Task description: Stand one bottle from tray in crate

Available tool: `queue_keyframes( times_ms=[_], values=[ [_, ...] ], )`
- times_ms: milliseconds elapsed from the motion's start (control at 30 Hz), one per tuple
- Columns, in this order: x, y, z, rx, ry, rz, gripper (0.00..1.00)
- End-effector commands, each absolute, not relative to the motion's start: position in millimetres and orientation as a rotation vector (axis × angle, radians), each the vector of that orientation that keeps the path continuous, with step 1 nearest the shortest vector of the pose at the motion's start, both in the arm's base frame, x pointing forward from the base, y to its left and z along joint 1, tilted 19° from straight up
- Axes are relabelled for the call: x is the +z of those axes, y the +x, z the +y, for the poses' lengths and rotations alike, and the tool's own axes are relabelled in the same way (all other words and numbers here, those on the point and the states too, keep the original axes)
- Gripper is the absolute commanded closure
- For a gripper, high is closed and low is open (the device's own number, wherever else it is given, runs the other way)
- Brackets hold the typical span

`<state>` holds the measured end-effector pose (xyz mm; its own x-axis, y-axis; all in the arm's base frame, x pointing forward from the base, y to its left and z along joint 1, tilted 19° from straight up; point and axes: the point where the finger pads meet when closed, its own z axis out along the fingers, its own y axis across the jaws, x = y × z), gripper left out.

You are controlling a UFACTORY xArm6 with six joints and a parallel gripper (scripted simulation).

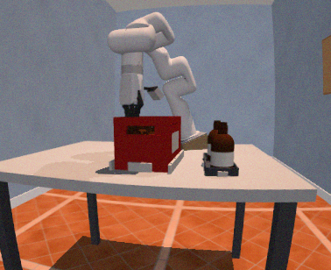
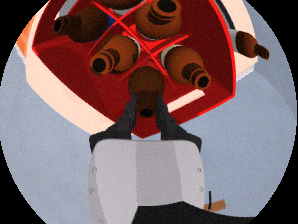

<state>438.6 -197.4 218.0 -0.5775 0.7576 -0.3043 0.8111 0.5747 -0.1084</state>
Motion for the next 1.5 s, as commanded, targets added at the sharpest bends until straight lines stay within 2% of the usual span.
queue_keyframes(
  times_ms=[0,1267,1300,1467],
  values=[
    [217.6,439.5,-198.0,-0.347,1.306,2.580,1.00],
    [213.4,440.0,-199.4,-0.347,1.306,2.580,1.00],
    [213.4,440.0,-199.4,-0.347,1.306,2.580,0.35],
    [213.4,440.0,-199.4,-0.347,1.306,2.580,0.35]
  ],
)
